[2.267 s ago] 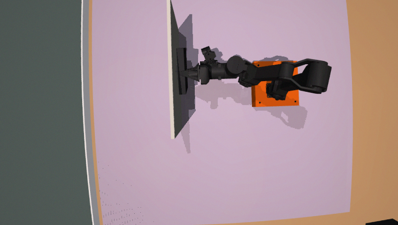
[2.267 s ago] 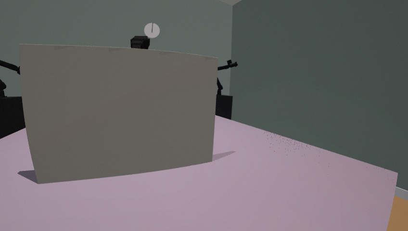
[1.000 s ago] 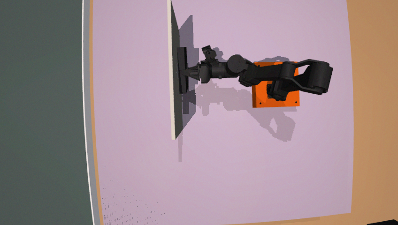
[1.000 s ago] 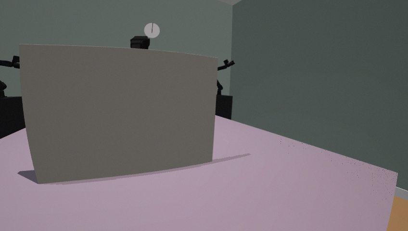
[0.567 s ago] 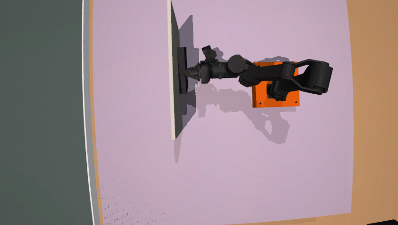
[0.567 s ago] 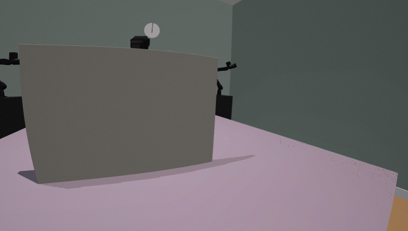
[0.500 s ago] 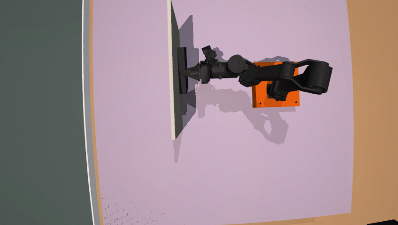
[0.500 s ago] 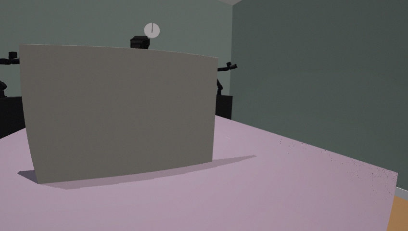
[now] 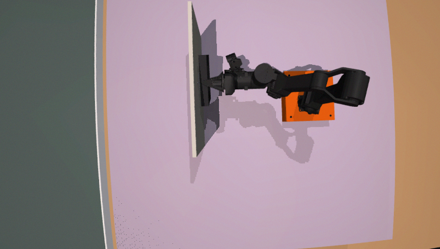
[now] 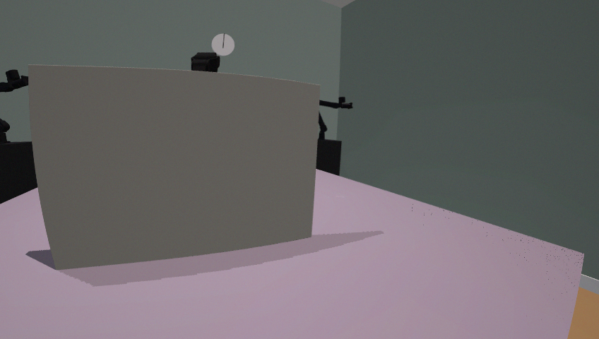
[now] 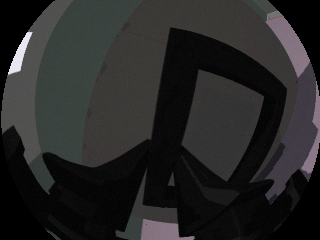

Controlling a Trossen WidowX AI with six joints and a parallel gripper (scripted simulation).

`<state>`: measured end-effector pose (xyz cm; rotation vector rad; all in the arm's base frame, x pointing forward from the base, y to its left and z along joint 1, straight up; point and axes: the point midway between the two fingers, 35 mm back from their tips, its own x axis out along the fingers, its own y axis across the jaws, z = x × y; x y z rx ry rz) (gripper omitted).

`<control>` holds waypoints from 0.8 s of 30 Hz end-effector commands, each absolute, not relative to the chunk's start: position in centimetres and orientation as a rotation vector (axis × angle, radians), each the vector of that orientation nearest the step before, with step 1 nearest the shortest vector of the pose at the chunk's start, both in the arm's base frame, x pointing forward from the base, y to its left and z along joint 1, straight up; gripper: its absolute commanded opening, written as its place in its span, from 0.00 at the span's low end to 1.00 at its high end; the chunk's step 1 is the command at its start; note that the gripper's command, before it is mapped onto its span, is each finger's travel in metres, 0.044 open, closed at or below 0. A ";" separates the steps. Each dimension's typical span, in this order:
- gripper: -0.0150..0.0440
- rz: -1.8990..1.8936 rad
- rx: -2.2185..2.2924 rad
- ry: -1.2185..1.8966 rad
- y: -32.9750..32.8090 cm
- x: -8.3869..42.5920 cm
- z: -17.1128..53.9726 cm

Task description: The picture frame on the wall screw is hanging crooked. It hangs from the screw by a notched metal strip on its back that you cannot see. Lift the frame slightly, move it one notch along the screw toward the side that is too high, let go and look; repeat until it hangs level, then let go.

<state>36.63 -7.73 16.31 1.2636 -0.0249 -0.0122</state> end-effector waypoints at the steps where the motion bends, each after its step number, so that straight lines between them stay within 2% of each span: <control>1: 0.25 -0.005 1.266 -0.027 -7.7 36.6 16.3; 24: 0.25 -0.011 1.262 -0.028 -8.0 36.6 15.9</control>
